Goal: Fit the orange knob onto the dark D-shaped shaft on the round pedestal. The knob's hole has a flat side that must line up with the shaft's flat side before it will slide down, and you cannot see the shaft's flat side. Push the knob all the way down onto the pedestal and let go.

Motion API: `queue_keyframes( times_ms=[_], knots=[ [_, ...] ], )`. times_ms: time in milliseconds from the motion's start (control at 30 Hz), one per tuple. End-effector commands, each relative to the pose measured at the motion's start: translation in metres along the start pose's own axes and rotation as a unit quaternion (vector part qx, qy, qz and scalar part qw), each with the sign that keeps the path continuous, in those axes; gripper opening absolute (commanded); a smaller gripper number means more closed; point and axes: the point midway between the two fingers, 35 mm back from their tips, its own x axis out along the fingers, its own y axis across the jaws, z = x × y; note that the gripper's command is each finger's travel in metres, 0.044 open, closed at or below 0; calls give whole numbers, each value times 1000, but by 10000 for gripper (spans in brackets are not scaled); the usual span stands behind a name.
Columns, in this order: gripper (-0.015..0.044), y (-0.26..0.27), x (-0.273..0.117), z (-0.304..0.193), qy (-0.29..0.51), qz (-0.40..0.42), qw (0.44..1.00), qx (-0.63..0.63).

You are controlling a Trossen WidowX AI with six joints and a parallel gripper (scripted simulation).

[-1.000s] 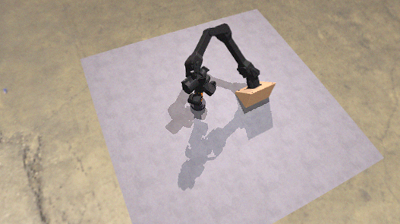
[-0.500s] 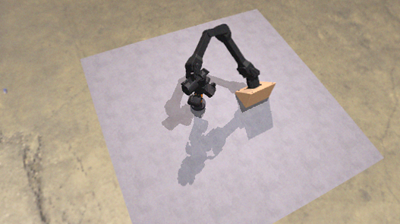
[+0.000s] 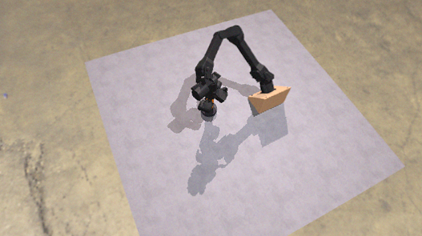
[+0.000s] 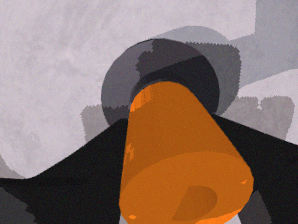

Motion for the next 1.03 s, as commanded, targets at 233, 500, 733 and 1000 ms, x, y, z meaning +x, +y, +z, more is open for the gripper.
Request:
queue_keyframes(
  times_ms=[233, 500, 733, 1000],
  knots=[
    [440, 0, -1, 0, 0, -1, 1000, 0],
    [440, -3, -20, -1, 0, -2, 1000, -4],
    [440, 0, -97, 1, 3, -2, 1000, -17],
    [440, -2, -97, 1, 3, -2, 1000, -17]
  ],
)
